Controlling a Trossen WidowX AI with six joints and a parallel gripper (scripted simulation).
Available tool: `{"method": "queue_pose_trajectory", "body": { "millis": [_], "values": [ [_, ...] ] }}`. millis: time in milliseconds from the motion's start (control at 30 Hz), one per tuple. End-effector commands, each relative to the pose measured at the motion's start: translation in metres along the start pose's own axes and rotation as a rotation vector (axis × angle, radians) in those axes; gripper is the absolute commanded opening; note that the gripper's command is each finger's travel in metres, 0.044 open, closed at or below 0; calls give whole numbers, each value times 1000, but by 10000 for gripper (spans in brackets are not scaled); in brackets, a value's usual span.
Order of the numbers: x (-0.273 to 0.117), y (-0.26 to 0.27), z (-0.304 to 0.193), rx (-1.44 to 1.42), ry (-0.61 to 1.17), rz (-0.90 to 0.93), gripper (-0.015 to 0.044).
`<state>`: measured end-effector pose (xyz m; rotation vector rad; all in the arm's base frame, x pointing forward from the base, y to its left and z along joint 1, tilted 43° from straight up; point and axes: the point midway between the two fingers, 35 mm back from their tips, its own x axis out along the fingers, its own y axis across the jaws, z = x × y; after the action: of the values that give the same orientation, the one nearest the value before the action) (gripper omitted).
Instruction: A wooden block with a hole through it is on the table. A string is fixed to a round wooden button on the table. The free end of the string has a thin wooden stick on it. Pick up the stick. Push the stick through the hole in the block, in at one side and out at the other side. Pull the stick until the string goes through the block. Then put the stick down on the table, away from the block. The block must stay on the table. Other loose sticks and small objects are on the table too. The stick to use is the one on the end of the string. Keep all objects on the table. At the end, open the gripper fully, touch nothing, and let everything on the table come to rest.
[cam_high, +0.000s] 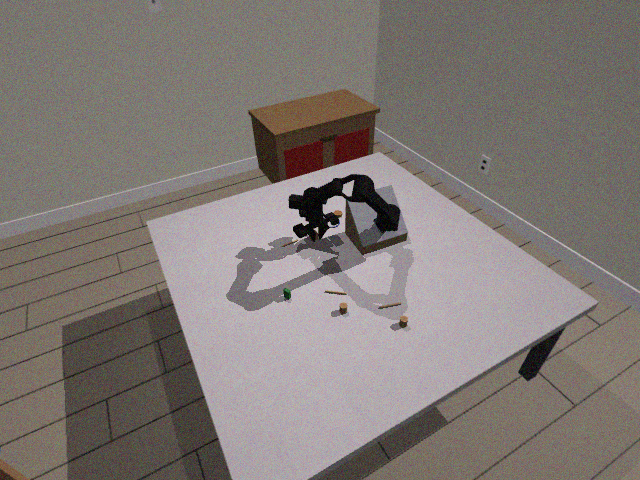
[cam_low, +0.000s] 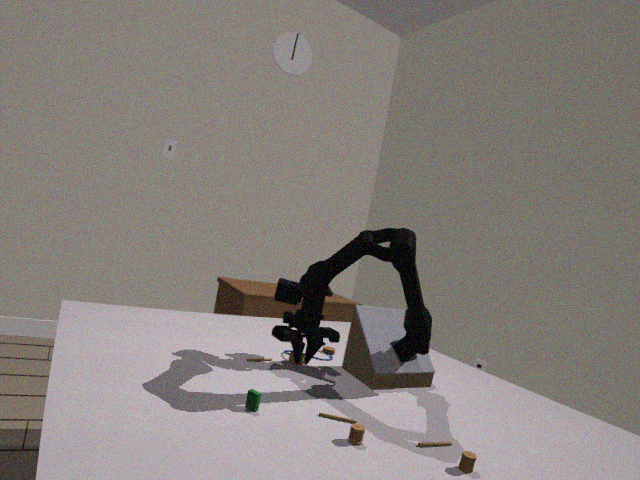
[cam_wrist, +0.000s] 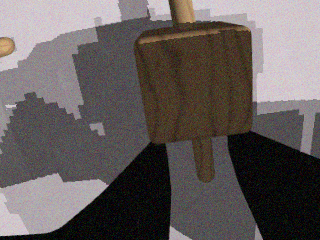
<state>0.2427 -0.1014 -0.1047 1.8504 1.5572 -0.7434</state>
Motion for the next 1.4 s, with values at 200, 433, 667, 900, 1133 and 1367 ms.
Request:
{"method": "queue_pose_trajectory", "body": {
  "millis": [200, 433, 667, 900, 1133, 1367],
  "values": [
    [0, 0, 0, 0, 0, 0, 0],
    [0, 0, 0, 7, -6, 0, 0],
    [1, 1, -1, 26, -25, 2, 0],
    [1, 1, -4, 27, -25, 2, 0],
    [0, 1, -15, 27, -25, 0, 0],
    [0, 1, -24, 27, -24, -5, 0]
  ]
}}
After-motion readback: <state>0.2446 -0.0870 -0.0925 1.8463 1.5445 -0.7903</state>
